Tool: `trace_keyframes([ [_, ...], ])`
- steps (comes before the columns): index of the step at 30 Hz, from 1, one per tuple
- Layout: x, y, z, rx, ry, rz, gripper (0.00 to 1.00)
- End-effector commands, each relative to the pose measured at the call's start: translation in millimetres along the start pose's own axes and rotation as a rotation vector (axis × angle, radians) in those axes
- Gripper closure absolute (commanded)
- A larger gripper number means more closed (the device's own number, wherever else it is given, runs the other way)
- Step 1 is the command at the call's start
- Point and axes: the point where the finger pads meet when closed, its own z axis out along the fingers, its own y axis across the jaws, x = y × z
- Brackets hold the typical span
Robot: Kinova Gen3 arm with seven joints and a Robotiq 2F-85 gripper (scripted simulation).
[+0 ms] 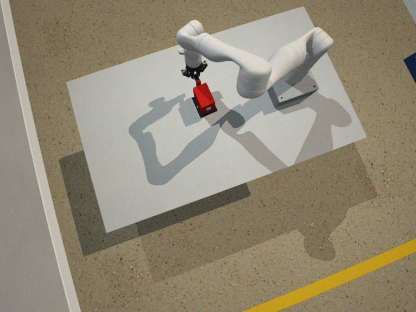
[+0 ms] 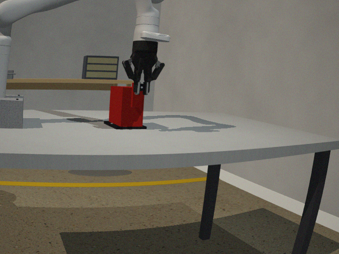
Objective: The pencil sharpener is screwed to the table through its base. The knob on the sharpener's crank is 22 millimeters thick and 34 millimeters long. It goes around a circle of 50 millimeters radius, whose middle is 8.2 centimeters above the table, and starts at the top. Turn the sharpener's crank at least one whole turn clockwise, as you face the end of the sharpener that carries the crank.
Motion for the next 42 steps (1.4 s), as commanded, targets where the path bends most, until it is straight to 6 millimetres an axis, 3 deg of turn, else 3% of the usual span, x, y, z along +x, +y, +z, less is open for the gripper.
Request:
trace_keyframes([
  [1, 0.1, -1.5, -0.5, 0.003, 0.001, -0.001, 1.0],
  [38, 0.1, -1.6, -0.5, 0.003, 0.001, -0.001, 1.0],
  [39, 0.1, -1.6, -0.5, 0.003, 0.001, -0.001, 0.47],
  [42, 0.1, -1.6, -0.5, 0.003, 0.001, -0.001, 0.47],
])
